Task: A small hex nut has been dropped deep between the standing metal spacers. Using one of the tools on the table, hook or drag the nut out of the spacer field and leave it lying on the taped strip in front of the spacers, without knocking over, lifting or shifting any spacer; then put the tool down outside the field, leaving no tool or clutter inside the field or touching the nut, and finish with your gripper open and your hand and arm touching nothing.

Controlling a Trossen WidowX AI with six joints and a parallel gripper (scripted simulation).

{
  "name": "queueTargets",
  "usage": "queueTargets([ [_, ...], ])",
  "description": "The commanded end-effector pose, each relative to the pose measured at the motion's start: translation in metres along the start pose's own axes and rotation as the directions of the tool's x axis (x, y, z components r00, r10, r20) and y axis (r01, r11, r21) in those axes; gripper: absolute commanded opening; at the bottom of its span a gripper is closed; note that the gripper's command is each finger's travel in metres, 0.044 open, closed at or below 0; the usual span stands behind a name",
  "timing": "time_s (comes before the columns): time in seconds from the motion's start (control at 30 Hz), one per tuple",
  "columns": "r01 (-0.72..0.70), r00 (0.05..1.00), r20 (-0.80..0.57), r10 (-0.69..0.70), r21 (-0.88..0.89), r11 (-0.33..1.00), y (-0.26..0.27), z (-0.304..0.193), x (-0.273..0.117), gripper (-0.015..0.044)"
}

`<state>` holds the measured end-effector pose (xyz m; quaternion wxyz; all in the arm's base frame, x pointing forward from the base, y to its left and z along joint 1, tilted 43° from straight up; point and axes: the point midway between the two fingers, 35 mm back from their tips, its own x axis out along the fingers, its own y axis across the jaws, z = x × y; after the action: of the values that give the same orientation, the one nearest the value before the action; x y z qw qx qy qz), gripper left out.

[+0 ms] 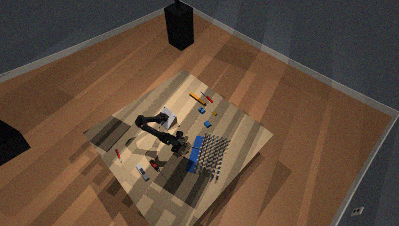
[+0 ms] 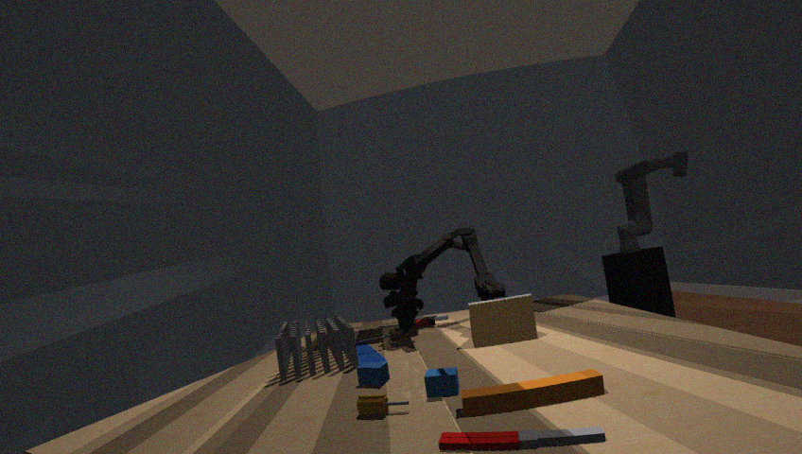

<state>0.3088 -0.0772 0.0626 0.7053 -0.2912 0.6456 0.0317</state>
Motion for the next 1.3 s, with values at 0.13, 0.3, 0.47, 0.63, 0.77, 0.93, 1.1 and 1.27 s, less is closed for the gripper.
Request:
queueTargets([
  [0.13,0.004,1.0,0.005,-0.004,0.003,1.0,-0.001,0.007,0.001,0.0],
  [0.3,0.004,1.0,0.006,-0.004,0.003,1.0,-0.001,0.01,0.002,0.0],
  [0.47,0.004,1.0,0.006,-0.004,0.003,1.0,-0.001,0.013,0.003,0.0],
  [0.63,0.004,1.0,0.006,-0.004,0.004,1.0,-0.001,0.016,0.004,0.0],
  [0.77,0.004,1.0,0.006,-0.004,0.004,1.0,-0.001,0.019,0.005,0.0],
  [0.93,0.004,1.0,0.007,-0.004,0.004,1.0,-0.001,0.022,0.006,0.0],
  [1.1,0.004,1.0,0.007,-0.005,0.004,1.0,-0.001,0.025,0.007,0.0],
  [1.27,0.005,1.0,0.007,-0.005,0.004,1.0,-0.001,0.028,0.009,0.0],
])
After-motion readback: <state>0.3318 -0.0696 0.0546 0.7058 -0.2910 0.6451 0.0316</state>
